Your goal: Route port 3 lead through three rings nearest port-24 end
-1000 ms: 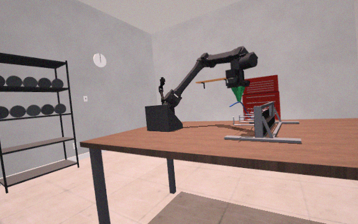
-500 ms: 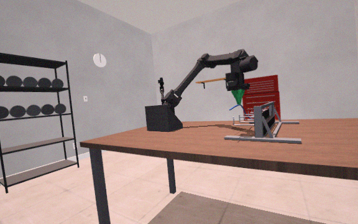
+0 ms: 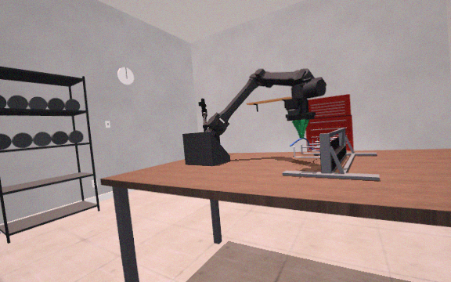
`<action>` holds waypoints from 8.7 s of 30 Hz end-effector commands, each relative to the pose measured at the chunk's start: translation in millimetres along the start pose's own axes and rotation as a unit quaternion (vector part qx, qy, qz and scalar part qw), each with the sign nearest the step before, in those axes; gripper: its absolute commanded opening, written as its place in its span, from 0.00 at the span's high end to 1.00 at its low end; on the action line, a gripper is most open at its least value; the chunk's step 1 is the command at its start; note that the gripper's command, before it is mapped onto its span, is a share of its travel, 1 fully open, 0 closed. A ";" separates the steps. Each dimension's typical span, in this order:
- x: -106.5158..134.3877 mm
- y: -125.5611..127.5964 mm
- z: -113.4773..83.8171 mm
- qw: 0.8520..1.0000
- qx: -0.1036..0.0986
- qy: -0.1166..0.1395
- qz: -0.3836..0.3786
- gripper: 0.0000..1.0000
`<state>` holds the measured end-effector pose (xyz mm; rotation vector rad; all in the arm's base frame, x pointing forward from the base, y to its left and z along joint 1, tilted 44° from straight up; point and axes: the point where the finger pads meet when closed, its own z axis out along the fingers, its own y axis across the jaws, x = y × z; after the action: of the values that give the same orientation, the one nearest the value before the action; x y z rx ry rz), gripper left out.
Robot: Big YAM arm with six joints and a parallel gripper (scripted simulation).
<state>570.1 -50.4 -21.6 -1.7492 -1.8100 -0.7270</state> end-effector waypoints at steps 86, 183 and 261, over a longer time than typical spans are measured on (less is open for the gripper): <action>2.4 46.9 49.8 1.000 -0.012 -0.003 -0.004 1.00; -1.0 60.2 -30.4 0.999 -0.040 -0.013 -0.013 0.68; 2.7 58.1 -65.9 0.999 -0.037 -0.014 -0.013 1.00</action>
<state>608.1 -66.1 -10.9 -1.7568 -1.7941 -0.7250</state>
